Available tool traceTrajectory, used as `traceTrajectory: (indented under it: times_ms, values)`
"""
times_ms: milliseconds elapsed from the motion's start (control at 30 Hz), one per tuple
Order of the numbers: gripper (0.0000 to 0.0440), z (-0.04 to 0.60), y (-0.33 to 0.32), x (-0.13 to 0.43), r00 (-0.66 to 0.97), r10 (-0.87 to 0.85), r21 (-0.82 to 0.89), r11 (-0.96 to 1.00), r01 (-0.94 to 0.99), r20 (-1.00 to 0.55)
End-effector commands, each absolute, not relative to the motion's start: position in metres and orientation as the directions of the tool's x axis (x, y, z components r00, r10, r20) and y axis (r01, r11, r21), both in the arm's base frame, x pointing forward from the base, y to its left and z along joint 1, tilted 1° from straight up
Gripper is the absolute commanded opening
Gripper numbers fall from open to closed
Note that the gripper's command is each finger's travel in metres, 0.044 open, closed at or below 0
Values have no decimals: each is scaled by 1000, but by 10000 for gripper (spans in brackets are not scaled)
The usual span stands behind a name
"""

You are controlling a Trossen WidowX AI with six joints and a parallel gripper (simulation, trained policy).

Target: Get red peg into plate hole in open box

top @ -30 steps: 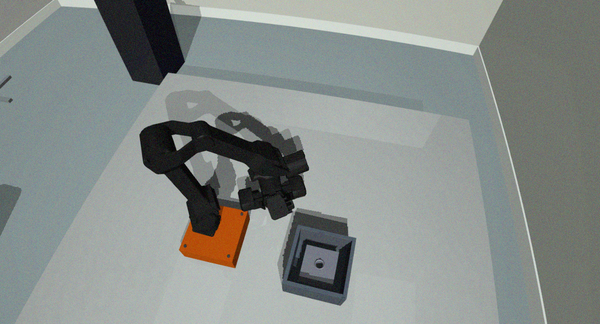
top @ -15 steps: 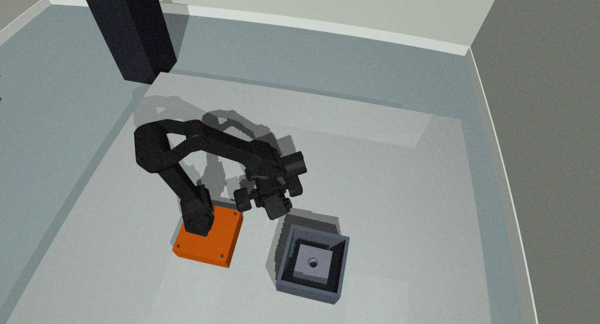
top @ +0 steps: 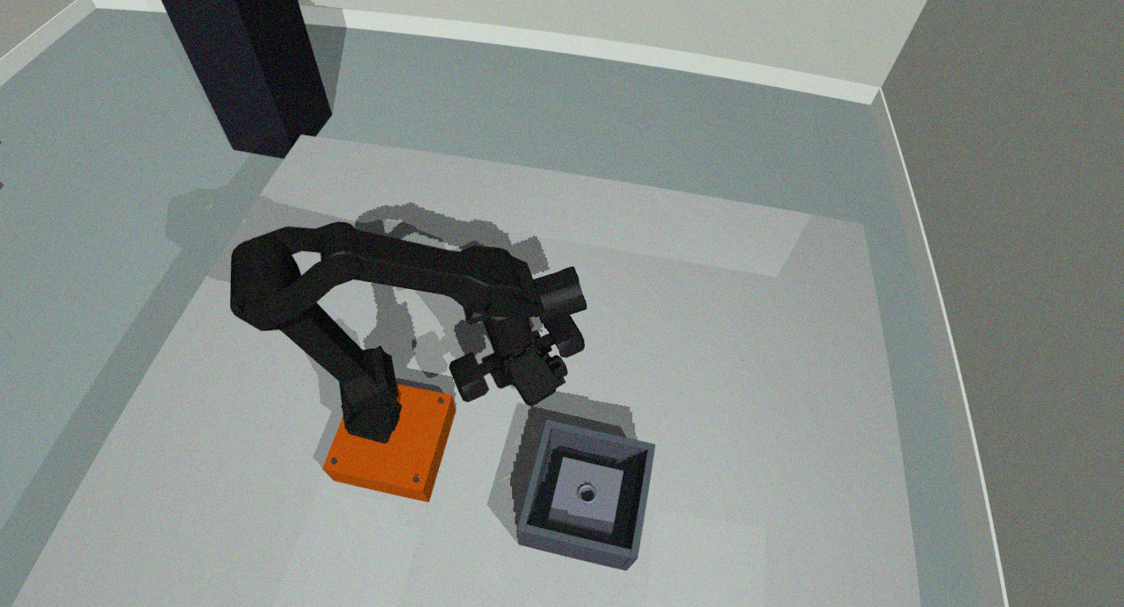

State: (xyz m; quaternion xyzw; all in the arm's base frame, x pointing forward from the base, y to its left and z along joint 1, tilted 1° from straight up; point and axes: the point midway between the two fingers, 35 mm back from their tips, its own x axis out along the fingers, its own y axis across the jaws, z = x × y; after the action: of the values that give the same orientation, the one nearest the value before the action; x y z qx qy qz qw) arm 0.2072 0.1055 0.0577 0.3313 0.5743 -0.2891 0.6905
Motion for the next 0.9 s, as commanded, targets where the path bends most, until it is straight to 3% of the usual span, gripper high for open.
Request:
traceTrajectory:
  times_ms: [0,867]
  values:
    - [1,71,100,217,205,-35,138,626,767,-978]
    - [0,122,27,291,281,-129,161,571,805,-951]
